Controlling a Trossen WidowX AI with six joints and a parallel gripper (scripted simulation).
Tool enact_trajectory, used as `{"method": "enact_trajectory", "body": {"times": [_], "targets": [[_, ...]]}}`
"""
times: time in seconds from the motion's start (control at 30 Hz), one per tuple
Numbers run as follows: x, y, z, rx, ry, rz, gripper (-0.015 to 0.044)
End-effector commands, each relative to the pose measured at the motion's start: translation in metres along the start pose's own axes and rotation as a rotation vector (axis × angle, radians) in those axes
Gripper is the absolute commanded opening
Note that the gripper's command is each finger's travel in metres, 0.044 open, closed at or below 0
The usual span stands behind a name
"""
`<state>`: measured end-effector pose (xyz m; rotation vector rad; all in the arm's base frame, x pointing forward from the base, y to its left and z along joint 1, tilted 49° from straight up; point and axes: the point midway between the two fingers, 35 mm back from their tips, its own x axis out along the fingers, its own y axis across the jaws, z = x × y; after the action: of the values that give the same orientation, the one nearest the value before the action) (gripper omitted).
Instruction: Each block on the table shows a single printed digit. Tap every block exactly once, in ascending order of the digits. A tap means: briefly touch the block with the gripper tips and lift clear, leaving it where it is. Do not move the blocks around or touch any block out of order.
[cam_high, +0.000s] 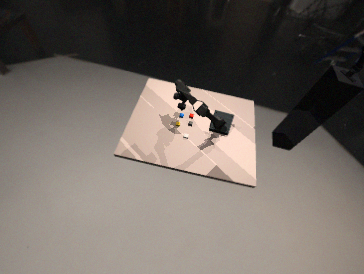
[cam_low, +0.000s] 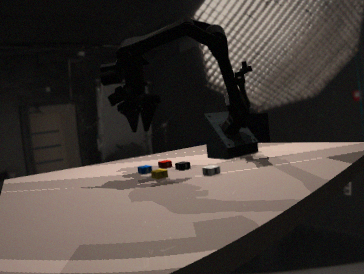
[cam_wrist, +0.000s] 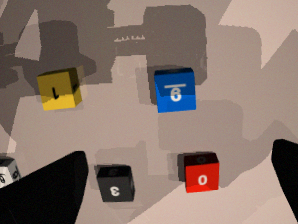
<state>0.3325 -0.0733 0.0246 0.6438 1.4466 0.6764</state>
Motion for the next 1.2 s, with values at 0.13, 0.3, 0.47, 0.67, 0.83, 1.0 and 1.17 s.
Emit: {"method": "enact_trajectory", "body": {"times": [0.13,0.3,0.47,0.67,0.83,1.0,1.17], "targets": [[0.000,0.004,0.003,-0.033,0.001,-0.007,0.0400],[0.000,0.004,0.003,-0.033,0.001,-0.007,0.0400],[0.000,0.004,0.003,-0.033,0.001,-0.007,0.0400],[-0.001,0.001,-0.005,-0.033,0.001,-0.009,0.0400],[-0.003,-0.020,-0.066,-0.029,0.003,-0.013,0.0400],[0.000,-0.025,-0.098,-0.030,0.005,-0.009,0.0400],[0.025,-0.027,-0.095,-0.029,0.004,-0.011,0.0321]]}}
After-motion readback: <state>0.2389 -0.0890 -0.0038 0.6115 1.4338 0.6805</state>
